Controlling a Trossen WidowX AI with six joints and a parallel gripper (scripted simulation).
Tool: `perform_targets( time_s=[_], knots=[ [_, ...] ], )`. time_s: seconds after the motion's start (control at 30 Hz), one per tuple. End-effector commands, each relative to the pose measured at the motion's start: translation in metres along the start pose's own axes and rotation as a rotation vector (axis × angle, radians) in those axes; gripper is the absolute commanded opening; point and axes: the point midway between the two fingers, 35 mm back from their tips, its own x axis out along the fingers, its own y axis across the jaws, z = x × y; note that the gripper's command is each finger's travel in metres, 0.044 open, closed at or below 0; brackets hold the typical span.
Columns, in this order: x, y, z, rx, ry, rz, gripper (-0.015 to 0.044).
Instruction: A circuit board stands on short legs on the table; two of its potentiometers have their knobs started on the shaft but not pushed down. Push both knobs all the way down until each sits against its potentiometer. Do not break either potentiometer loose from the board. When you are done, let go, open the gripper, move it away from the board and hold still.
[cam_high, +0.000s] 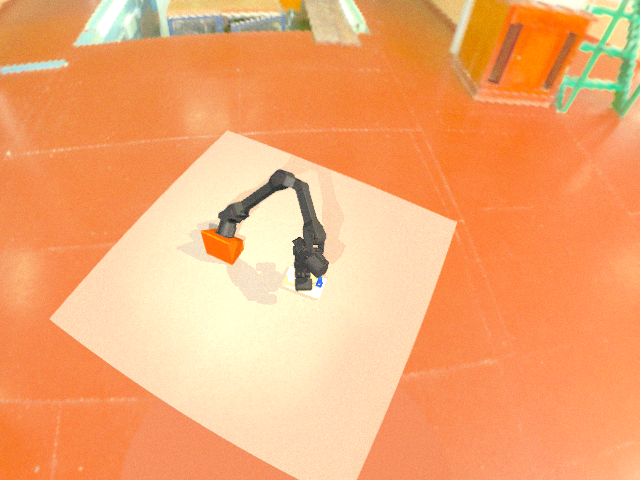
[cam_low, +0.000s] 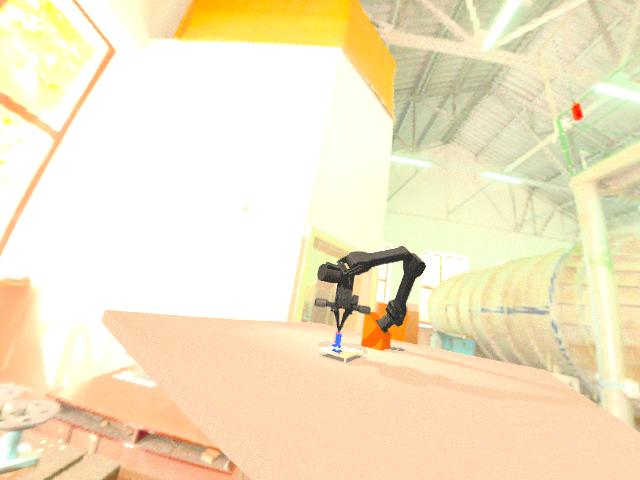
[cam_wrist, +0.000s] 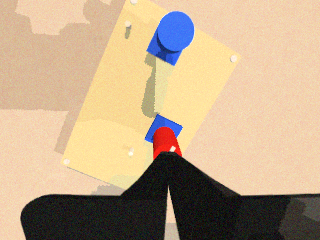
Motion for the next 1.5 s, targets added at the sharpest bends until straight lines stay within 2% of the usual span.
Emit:
perform_targets(
  time_s=[0.0, 0.13, 0.4, 0.67, 1.47],
  knots=[
    [-0.007, -0.001, 0.0, -0.003, 0.001, 0.0, 0.0],
    [-0.013, -0.001, 0.0, -0.003, 0.001, 0.0, 0.0],
    [-0.007, -0.001, 0.0, 0.003, -0.003, 0.003, 0.021],
    [-0.014, -0.013, 0.02, 0.106, -0.065, -0.038, 0.0],
    [-0.025, -0.011, 0.035, 0.936, -0.057, -0.007, 0.0]
  ],
)
